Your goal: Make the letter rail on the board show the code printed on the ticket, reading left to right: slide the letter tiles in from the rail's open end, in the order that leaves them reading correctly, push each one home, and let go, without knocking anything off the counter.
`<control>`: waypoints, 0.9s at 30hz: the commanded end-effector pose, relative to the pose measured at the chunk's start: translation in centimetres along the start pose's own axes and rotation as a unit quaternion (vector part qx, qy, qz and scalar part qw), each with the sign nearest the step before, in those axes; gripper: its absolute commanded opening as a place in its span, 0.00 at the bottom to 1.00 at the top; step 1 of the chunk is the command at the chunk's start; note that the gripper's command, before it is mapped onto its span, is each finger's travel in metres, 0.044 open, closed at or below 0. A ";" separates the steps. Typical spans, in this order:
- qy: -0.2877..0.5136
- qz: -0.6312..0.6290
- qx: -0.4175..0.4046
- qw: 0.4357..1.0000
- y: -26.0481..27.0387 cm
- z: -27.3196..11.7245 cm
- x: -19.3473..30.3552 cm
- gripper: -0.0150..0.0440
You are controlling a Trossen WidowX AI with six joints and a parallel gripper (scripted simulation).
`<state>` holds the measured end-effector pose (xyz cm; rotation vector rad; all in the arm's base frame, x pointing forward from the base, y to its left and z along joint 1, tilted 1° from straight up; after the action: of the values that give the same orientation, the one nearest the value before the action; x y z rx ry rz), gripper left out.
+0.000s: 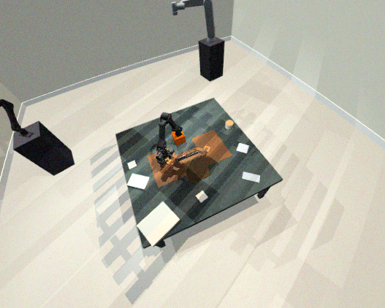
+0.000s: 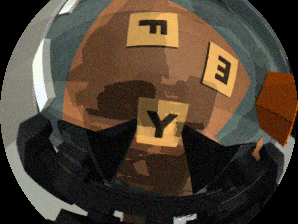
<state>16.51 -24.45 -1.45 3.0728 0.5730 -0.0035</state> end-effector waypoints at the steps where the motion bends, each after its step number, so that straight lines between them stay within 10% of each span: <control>1: -0.001 0.002 -0.002 1.000 0.0 -0.3 0.0 0.25; 27: -0.001 0.002 -0.002 1.000 -0.2 -1.4 0.1 0.25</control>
<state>16.54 -24.17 -0.28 3.0726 0.5729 -0.0032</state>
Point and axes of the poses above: the point midway between the two fingers, 35 mm back from their tips, its own z axis out along the fingers, its own y axis across the jaws, x = y × z, the point moved 3 cm from there along -z, back along the fingers, and after that the axes turned 2 degrees about -z, right-handed, at the moved point
